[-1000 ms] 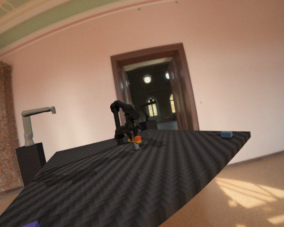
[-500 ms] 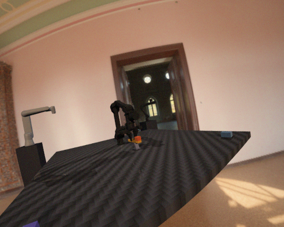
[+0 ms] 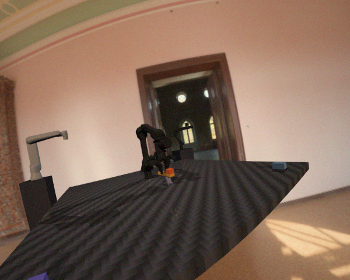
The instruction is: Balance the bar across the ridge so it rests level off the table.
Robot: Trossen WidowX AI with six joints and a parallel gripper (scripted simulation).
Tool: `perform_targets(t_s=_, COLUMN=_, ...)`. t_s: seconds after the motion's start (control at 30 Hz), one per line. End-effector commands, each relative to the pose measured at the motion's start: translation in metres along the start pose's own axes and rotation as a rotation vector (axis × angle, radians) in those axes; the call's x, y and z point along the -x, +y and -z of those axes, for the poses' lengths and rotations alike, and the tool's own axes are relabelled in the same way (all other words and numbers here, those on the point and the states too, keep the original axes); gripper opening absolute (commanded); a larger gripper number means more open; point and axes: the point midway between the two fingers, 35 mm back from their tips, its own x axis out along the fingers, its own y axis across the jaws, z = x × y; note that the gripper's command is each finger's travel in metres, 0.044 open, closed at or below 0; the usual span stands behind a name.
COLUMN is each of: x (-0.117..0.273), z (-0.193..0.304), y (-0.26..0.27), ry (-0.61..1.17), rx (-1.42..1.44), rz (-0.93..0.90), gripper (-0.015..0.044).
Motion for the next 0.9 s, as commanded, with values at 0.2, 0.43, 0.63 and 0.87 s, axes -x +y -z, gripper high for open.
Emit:
perform_targets(t_s=0.2, x=-0.0022, z=-0.0006, y=-0.0002, ry=-0.004, rx=-0.005, rz=0.001, gripper=0.0)
perform_targets(t_s=0.43, x=-0.0029, z=-0.0006, y=-0.0002, ry=-0.004, rx=-0.005, rz=0.001, gripper=0.0)
perform_targets(t_s=0.63, x=-0.0033, z=-0.0006, y=-0.0002, ry=-0.004, rx=-0.005, rz=0.001, gripper=0.0)
perform_targets(t_s=0.87, x=-0.0039, z=-0.0006, y=-0.0002, ry=-0.004, rx=-0.005, rz=0.001, gripper=0.0)
